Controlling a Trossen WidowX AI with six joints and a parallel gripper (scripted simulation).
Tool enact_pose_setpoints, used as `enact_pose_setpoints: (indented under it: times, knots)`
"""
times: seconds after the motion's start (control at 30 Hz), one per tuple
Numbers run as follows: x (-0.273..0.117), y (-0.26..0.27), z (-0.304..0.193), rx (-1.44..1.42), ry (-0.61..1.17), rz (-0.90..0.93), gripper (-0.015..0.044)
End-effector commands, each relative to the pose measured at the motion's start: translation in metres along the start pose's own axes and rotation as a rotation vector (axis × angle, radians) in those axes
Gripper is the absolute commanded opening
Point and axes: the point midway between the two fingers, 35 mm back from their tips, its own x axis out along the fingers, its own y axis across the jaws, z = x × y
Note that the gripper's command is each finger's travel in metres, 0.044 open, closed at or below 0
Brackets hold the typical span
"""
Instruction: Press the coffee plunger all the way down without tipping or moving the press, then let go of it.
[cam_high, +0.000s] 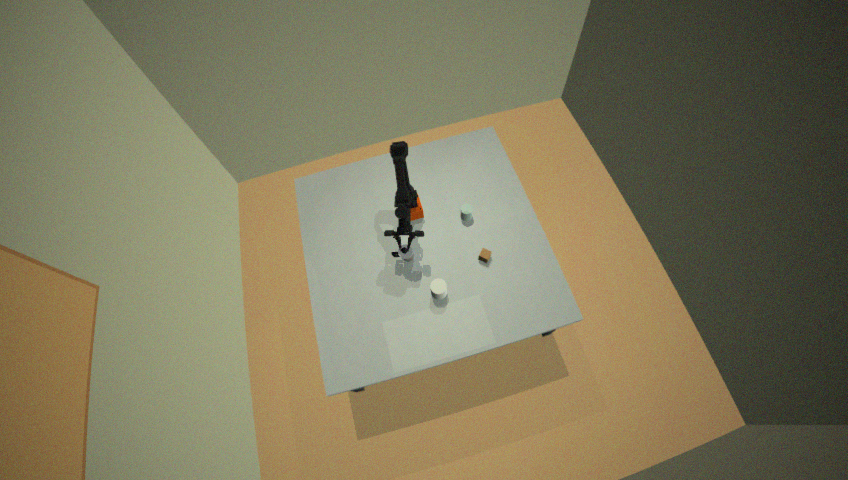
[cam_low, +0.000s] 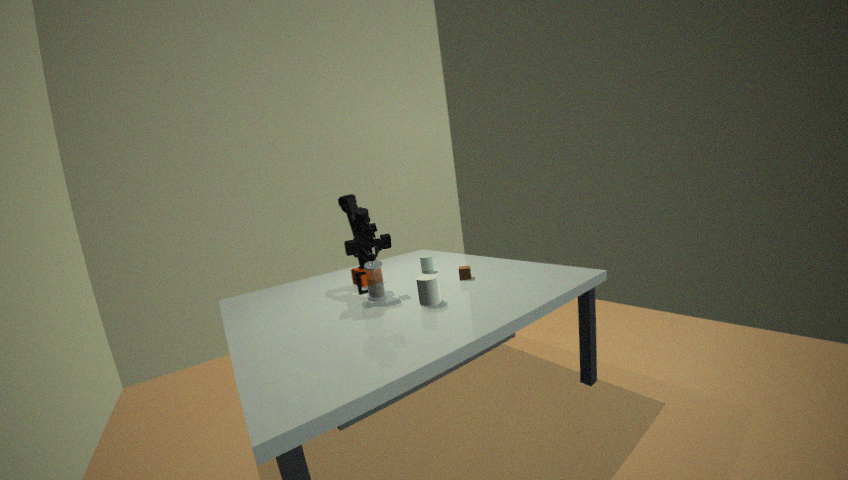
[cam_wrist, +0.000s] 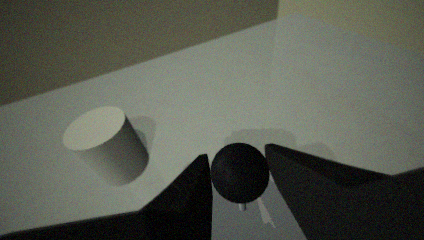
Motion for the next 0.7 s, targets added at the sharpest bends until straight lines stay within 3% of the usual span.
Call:
enact_pose_setpoints:
  times: [0.0,0.57,0.67]
  knots:
    - [0.0037,0.0000,-0.0060,-0.012,0.026,-0.001,0.0126]
    - [0.0016,0.0001,0.0005,-0.001,0.002,0.000,0.0126]
    - [0.0016,0.0001,0.0005,-0.001,0.002,0.000,0.0204]
